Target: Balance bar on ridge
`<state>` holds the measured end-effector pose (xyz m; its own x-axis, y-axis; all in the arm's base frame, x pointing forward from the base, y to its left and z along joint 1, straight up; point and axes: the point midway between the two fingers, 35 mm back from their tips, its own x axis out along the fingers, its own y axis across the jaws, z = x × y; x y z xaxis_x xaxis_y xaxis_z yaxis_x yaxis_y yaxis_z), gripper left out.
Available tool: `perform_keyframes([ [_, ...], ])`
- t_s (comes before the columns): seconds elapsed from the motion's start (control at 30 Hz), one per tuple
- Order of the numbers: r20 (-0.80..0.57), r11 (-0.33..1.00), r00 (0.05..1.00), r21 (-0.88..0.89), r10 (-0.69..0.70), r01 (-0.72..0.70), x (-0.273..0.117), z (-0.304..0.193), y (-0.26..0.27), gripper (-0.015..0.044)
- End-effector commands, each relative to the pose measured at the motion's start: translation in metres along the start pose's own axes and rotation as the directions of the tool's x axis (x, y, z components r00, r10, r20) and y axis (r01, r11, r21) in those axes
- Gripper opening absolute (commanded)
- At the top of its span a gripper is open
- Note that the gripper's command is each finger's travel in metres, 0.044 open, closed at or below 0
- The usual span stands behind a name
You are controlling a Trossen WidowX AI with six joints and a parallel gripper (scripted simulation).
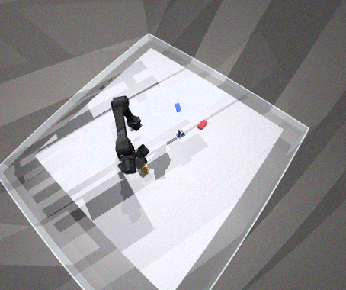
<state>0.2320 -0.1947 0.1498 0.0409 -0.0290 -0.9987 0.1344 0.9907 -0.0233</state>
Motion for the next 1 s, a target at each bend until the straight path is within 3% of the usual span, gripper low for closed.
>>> perform_keyframes([
  [0.0,-0.018,1.000,1.000,0.009,0.006,-0.006,0.028,-0.001,-0.001,0.0315],
  [0.23,-0.018,1.000,1.000,0.009,0.007,-0.006,0.074,-0.005,0.001,0.0315],
  [0.97,-0.018,1.000,1.000,0.009,0.007,-0.007,0.097,-0.006,0.002,0.0315],
])
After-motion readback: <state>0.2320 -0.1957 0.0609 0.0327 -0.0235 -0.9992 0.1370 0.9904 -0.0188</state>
